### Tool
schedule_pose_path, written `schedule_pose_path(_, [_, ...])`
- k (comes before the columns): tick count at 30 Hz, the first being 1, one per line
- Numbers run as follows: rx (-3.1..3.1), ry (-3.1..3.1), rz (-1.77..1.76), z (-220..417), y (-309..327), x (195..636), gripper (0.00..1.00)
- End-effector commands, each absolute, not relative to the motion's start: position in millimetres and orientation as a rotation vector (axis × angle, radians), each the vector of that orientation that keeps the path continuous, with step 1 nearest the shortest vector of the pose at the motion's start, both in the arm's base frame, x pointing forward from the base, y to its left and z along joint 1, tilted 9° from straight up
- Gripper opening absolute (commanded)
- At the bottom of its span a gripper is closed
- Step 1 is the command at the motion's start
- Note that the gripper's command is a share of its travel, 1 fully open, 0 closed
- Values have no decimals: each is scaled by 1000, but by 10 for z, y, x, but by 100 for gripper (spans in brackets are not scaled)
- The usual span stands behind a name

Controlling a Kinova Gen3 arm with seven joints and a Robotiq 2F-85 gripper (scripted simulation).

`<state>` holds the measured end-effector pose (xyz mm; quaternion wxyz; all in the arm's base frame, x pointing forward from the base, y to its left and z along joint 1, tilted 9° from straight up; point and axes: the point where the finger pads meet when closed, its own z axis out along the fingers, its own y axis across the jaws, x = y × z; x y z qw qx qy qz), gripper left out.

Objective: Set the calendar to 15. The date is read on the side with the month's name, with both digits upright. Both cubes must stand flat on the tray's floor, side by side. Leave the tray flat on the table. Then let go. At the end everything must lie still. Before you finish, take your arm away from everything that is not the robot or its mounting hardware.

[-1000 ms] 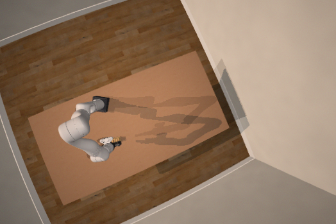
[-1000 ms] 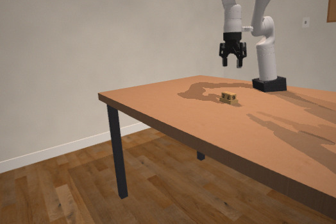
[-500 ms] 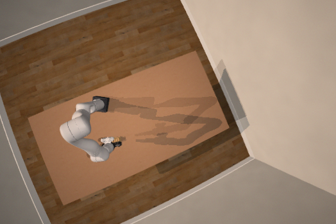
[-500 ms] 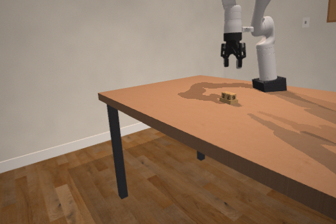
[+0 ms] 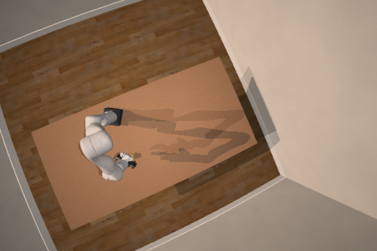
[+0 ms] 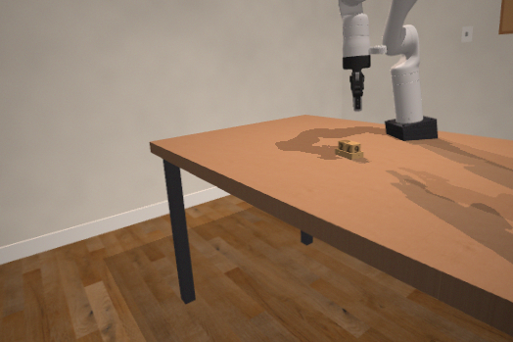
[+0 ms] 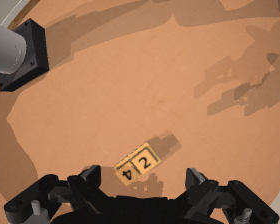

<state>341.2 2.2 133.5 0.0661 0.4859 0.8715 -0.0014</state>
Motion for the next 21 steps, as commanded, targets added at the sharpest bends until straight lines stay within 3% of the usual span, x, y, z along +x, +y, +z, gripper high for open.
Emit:
schedule_pose_path(1, [1625,2535,-32,1257,-26,3391,100])
schedule_pose_path(21, [2396,1774,69,1089,-88,3506,100])
